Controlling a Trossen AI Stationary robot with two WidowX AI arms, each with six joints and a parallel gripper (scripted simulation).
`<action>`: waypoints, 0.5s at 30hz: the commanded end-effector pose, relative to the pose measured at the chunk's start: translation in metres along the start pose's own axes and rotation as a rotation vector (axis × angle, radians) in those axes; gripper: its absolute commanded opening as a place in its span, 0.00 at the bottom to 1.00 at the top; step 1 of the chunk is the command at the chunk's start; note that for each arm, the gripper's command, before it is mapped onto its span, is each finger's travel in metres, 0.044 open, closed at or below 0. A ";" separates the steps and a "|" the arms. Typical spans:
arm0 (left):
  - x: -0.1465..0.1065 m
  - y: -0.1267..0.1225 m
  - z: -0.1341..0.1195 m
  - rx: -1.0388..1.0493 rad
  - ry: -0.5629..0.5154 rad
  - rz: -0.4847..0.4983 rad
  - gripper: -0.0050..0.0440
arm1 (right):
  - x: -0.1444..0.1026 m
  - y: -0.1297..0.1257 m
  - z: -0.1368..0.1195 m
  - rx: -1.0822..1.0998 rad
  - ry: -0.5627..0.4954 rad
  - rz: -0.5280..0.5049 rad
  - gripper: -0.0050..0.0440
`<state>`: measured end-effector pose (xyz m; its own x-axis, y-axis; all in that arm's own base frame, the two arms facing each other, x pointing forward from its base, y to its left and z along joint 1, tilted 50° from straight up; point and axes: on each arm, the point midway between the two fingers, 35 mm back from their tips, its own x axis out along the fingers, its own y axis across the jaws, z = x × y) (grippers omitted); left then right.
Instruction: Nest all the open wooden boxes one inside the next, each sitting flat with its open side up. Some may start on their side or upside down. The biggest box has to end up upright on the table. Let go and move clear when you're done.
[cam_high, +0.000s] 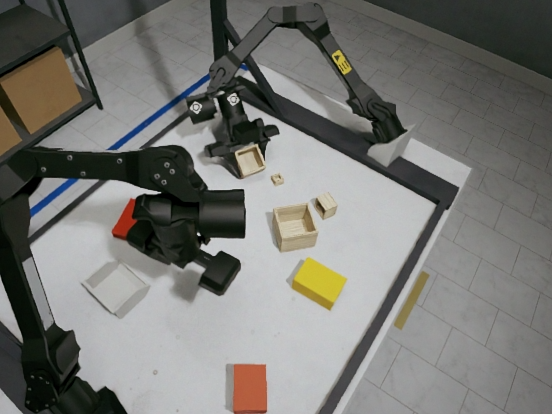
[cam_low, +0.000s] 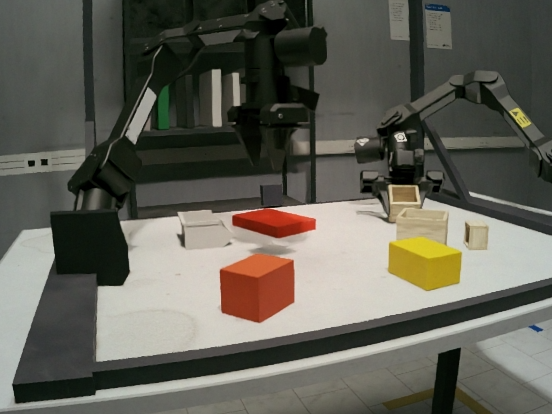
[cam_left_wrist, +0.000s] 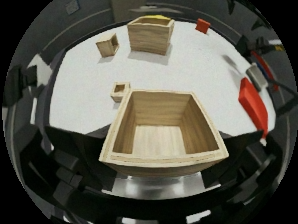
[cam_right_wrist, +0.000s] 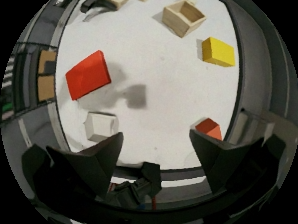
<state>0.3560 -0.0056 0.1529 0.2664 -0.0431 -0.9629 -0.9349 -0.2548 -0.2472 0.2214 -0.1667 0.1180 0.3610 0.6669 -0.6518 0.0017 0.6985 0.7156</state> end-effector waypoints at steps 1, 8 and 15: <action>-0.007 -0.004 -0.006 -0.003 -0.096 -0.018 0.00 | -0.001 0.001 0.001 -0.008 -0.003 -0.003 0.92; -0.007 -0.004 -0.012 -0.004 -0.233 -0.019 0.00 | -0.001 0.001 0.001 -0.008 -0.003 -0.003 0.92; -0.007 -0.004 -0.017 -0.006 -0.356 -0.019 0.00 | -0.001 0.001 0.001 -0.008 -0.003 -0.003 0.92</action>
<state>0.3588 -0.0198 0.1552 0.1889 0.2391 -0.9524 -0.9361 -0.2492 -0.2483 0.2214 -0.1667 0.1180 0.3610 0.6669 -0.6518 0.0017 0.6985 0.7156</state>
